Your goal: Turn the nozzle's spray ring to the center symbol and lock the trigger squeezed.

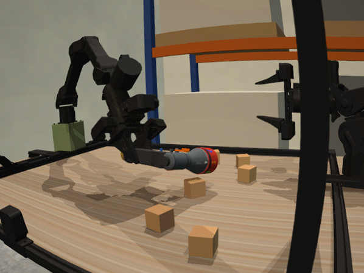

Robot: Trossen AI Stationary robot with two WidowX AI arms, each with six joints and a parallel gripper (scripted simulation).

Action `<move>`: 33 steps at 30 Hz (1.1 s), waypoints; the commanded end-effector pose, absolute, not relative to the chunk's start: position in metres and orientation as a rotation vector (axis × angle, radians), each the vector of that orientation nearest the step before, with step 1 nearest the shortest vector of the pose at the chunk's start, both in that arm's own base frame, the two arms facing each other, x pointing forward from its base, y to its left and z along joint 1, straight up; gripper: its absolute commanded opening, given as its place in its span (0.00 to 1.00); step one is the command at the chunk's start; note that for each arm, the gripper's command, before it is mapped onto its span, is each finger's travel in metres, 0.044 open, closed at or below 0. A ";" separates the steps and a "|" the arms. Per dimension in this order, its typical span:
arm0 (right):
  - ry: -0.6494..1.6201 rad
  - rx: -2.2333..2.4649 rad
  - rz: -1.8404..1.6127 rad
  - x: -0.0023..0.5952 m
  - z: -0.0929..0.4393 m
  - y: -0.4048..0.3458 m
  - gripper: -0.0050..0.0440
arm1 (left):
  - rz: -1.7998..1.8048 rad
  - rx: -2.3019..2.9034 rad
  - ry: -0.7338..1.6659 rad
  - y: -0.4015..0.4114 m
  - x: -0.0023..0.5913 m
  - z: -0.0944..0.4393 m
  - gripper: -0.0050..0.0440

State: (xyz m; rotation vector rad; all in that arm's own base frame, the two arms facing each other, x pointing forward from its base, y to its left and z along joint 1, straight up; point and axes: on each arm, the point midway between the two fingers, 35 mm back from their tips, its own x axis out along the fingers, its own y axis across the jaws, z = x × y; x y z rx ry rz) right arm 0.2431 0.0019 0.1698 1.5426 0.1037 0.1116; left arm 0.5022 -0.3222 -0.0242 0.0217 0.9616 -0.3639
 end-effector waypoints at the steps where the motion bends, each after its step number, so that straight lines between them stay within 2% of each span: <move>1: 0.108 1.548 0.110 0.243 0.168 0.002 0.92 | -0.369 0.015 0.985 -0.334 0.498 -0.013 0.10; 33: 0.108 1.548 0.110 0.243 0.168 0.002 0.92 | -0.276 0.086 1.345 -0.351 0.415 0.016 0.10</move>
